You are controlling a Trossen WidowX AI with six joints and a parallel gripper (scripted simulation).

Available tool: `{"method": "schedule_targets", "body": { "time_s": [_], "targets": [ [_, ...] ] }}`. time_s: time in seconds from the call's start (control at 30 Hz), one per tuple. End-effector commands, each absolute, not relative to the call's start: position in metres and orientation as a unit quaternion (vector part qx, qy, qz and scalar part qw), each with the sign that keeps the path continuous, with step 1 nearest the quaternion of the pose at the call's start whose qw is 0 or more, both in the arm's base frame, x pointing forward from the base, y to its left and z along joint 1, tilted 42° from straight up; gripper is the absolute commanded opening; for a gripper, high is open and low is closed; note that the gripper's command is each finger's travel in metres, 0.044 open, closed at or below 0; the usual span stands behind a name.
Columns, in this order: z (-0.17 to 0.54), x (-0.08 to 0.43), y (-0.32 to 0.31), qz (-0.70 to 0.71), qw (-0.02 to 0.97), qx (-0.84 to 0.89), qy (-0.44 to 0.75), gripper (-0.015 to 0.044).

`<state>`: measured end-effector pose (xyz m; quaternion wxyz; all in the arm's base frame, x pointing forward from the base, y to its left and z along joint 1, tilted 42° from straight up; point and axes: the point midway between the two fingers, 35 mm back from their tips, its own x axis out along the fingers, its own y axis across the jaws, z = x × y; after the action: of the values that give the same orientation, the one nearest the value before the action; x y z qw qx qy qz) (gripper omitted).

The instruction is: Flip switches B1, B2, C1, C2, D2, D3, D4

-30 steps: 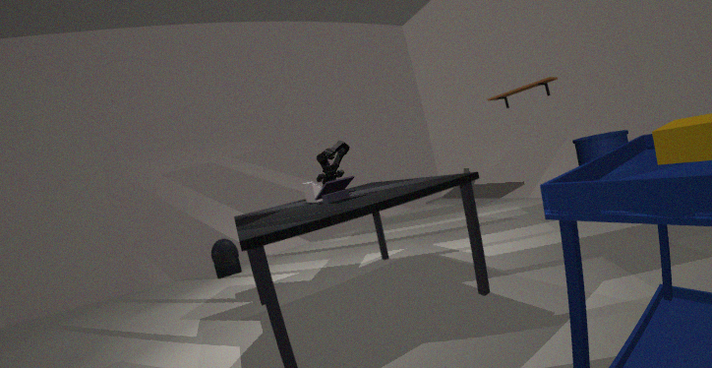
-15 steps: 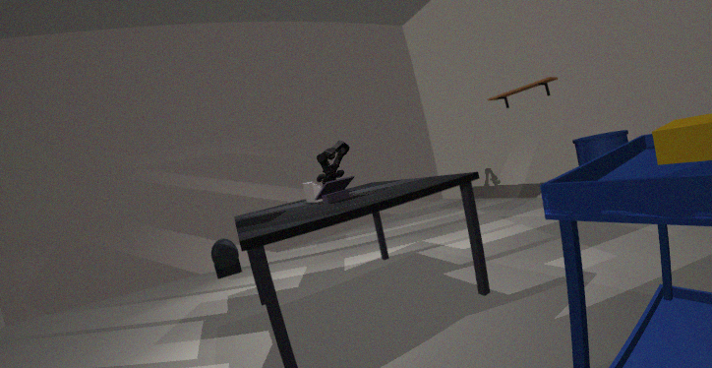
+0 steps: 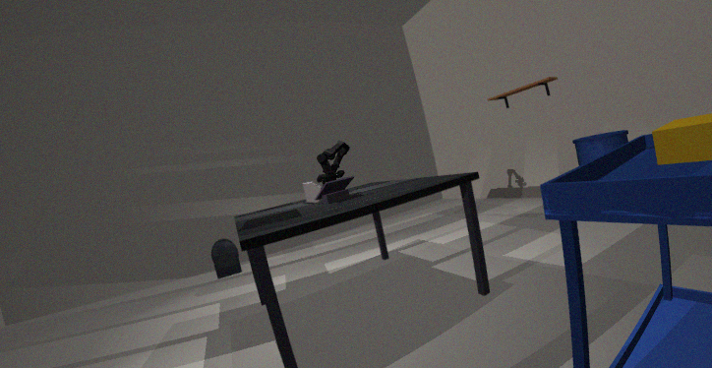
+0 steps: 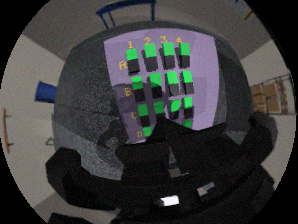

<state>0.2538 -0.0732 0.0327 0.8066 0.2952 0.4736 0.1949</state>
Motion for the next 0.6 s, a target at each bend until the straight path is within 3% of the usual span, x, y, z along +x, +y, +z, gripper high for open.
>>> {"method": "schedule_targets", "body": {
  "time_s": [0.0,0.57],
  "targets": [
    [0.0326,0.2549,-0.0727,0.195,0.807,0.298,0.471,0.0],
    [0.0312,0.256,-0.0713,0.195,0.807,0.298,0.471,0.0]
  ]
}}
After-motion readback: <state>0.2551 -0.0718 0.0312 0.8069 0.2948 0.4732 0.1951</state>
